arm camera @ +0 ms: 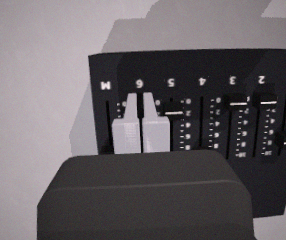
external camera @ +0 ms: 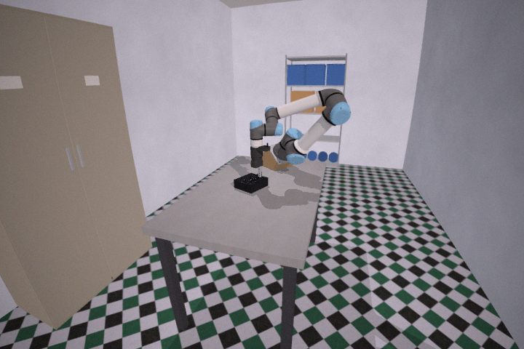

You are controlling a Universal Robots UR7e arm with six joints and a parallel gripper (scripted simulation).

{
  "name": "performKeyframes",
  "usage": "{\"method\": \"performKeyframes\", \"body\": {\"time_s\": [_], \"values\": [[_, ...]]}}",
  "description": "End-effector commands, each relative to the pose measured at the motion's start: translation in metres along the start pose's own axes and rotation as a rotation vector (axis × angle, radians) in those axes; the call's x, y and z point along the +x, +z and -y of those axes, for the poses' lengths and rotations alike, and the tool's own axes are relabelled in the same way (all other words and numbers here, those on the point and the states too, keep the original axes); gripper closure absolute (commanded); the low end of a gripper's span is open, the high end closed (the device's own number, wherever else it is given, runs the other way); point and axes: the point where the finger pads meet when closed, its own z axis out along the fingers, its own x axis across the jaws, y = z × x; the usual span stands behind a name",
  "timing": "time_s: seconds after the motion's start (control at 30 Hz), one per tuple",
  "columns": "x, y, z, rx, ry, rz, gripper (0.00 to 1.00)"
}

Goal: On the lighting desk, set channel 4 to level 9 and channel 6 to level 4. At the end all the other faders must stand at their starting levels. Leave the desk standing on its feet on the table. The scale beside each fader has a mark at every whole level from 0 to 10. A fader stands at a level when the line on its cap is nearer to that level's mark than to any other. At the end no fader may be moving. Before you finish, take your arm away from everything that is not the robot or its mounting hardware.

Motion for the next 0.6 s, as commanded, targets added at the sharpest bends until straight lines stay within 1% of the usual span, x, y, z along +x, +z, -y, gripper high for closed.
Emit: {"method": "performKeyframes", "body": {"time_s": [0.0, 0.57], "values": [[-0.0007, 0.0002, -0.0015, -0.001, 0.003, 0.000, 1.00], [-0.0007, 0.0002, 0.0042, -0.001, 0.003, 0.000, 1.00]]}}
